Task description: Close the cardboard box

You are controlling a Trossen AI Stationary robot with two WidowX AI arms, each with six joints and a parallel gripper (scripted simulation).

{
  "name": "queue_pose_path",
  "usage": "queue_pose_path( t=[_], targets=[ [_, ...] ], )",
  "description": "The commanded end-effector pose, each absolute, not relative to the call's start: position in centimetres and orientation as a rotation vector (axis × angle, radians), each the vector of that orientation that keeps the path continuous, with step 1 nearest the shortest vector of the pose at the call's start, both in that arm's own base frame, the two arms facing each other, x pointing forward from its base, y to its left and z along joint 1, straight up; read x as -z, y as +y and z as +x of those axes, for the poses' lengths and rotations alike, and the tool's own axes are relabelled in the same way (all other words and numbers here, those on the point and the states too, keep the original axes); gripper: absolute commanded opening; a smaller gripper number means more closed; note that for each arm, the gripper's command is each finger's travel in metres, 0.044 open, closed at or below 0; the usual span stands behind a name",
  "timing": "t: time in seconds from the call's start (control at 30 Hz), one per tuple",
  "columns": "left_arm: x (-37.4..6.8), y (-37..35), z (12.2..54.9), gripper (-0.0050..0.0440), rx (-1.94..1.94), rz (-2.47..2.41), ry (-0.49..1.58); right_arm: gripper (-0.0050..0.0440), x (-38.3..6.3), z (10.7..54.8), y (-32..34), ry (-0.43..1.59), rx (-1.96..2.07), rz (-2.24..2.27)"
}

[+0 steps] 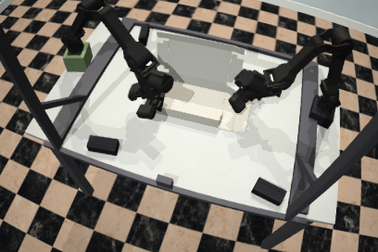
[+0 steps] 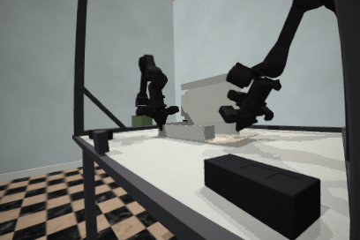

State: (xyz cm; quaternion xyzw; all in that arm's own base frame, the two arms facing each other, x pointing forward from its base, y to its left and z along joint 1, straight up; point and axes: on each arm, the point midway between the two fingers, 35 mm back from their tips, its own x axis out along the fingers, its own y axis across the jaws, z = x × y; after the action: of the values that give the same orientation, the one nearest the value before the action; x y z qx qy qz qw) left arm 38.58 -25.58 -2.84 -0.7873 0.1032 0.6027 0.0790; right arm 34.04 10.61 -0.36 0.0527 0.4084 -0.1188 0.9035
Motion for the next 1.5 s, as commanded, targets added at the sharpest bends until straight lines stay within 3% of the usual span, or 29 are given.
queue_pose_path(
  t=[0.0, 1.47],
  targets=[
    [1.6, -26.0, 39.1, 0.0004, -1.775, -2.389, 0.331, 0.0000, -0.2, 34.5, 11.2, 0.838, 0.248, 0.128],
    [1.6, -26.0, 39.1, 0.0004, -1.775, -2.389, 0.331, 0.0000, -1.2, 35.8, 12.4, 0.903, 0.569, 0.317]
  ],
)
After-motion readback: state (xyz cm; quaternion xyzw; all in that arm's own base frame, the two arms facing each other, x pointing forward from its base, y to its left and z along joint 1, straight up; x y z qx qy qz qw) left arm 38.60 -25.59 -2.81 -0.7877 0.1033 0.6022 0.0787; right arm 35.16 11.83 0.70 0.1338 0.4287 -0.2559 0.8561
